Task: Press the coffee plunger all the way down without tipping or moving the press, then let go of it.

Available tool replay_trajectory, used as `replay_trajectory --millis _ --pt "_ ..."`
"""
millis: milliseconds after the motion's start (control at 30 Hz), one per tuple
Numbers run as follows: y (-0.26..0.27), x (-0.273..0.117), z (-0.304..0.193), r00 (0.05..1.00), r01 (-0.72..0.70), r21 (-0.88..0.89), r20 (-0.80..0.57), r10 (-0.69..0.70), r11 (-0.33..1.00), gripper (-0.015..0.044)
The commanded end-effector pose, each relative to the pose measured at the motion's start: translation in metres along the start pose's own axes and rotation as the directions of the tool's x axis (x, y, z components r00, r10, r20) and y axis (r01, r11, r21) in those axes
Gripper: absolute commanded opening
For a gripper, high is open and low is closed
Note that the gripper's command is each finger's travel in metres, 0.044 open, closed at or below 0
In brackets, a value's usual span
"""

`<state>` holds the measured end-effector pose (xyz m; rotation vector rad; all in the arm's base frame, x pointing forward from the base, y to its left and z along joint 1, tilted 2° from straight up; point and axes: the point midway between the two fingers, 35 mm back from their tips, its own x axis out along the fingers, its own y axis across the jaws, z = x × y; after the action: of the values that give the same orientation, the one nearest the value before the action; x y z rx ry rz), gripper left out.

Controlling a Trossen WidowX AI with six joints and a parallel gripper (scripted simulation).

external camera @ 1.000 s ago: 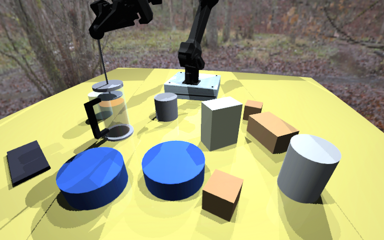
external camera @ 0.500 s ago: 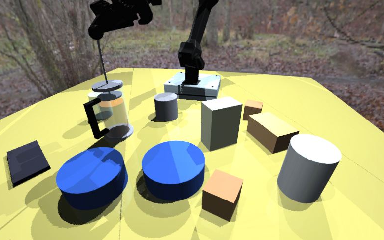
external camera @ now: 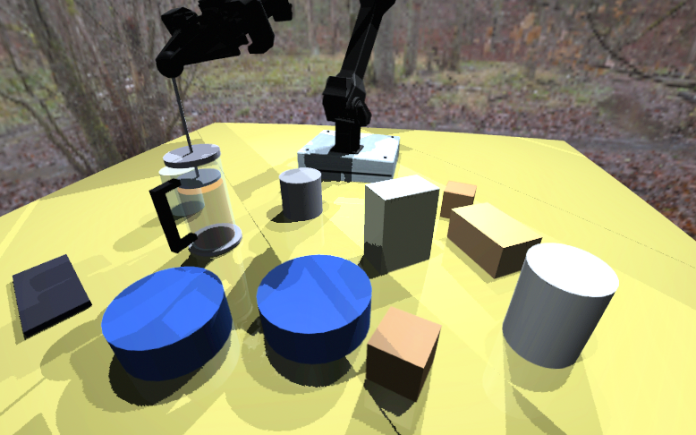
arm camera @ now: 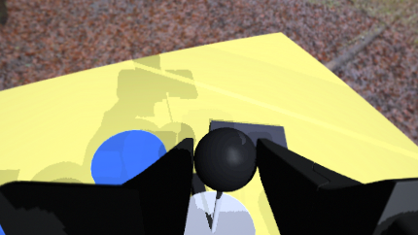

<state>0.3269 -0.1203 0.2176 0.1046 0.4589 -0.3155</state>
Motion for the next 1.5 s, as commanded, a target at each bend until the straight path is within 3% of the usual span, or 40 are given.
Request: replay_trajectory --millis 0,1467 --pt "-0.001 0.010 -0.021 0.999 0.004 0.006 -0.051 -0.004 1.000 0.0130" --pt "0.001 0.052 -0.067 0.999 0.004 0.006 -0.050 -0.004 1.000 0.0130"
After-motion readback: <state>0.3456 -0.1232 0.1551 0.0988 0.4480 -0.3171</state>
